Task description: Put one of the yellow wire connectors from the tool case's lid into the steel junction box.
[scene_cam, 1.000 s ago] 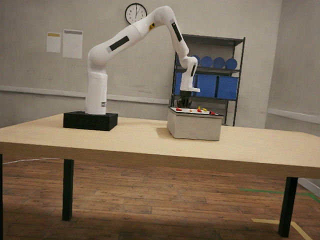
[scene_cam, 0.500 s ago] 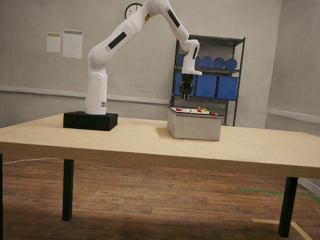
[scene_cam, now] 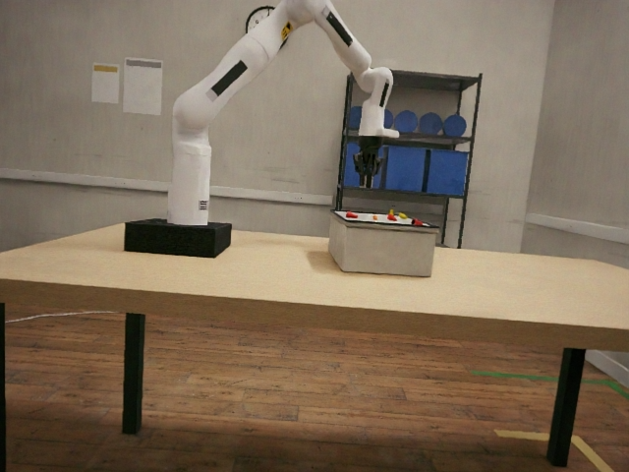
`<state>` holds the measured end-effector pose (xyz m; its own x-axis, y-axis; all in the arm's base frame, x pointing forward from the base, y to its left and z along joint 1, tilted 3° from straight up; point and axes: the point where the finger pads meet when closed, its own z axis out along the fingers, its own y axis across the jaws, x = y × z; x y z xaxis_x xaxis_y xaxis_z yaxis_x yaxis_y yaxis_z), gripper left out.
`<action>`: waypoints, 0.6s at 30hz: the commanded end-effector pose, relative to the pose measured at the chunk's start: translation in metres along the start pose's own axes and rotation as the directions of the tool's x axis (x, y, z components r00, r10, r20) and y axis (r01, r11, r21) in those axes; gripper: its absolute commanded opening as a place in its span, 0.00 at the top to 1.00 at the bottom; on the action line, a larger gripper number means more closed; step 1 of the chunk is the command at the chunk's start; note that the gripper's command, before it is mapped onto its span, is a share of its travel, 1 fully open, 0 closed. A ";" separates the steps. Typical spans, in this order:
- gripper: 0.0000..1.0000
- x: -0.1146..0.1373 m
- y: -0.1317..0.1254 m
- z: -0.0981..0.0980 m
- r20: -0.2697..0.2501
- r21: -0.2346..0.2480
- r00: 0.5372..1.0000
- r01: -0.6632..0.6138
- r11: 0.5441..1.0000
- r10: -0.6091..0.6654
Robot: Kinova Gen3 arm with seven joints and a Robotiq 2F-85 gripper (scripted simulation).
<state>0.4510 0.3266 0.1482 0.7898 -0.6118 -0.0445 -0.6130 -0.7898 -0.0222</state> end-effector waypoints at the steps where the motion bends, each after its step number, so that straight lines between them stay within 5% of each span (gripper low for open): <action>1: 0.64 0.000 -0.001 -0.001 -0.001 0.003 1.000 0.000 1.000 0.000; 13: 0.64 0.000 -0.001 -0.002 -0.001 0.003 1.000 0.000 1.000 0.000; 18: 0.64 0.000 0.000 -0.025 -0.001 0.003 1.000 0.000 1.000 0.000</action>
<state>0.4485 0.3245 0.1554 0.7900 -0.6113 -0.0482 -0.6124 -0.7905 -0.0108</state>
